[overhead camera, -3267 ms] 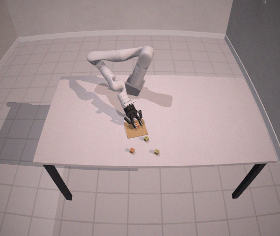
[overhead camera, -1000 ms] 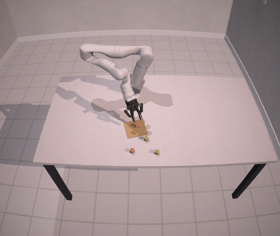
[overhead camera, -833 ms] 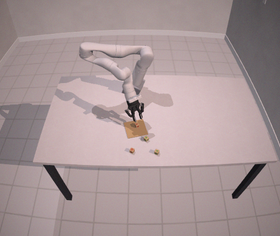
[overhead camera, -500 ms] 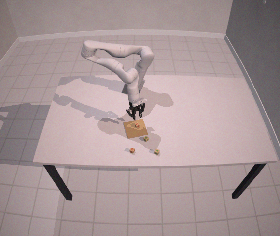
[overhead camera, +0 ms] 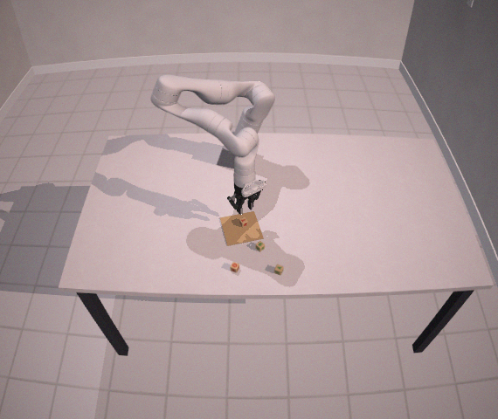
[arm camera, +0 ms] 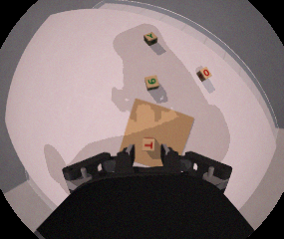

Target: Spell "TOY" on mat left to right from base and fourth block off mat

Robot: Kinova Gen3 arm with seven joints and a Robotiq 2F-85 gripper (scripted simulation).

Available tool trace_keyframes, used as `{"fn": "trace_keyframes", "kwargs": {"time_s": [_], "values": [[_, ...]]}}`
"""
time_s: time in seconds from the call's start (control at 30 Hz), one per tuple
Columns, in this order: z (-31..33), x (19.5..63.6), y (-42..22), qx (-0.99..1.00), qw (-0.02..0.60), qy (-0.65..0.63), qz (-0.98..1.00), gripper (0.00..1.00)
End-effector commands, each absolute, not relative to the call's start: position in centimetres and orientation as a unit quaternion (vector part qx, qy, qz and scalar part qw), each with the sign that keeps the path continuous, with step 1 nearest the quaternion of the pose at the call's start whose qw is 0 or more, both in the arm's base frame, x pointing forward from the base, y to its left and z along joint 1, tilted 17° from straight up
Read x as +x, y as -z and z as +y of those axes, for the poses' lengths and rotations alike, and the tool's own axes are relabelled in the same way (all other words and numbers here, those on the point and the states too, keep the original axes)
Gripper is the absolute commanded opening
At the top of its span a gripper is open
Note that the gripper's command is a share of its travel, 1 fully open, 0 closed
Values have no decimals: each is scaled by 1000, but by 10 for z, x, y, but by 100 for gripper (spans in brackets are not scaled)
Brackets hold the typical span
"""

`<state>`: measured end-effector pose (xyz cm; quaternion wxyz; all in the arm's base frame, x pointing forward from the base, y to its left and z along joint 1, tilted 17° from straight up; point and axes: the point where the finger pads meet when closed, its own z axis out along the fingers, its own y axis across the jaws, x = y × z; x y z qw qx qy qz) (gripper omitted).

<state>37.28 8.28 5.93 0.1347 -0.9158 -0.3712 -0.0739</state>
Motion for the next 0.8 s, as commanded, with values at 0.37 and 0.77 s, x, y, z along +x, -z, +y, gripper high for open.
{"fn": "trace_keyframes", "kwargs": {"time_s": [0.37,0.77], "values": [[86,374,-61,-914,132,73,-375,100],[86,374,-61,-909,131,75,-388,100]]}}
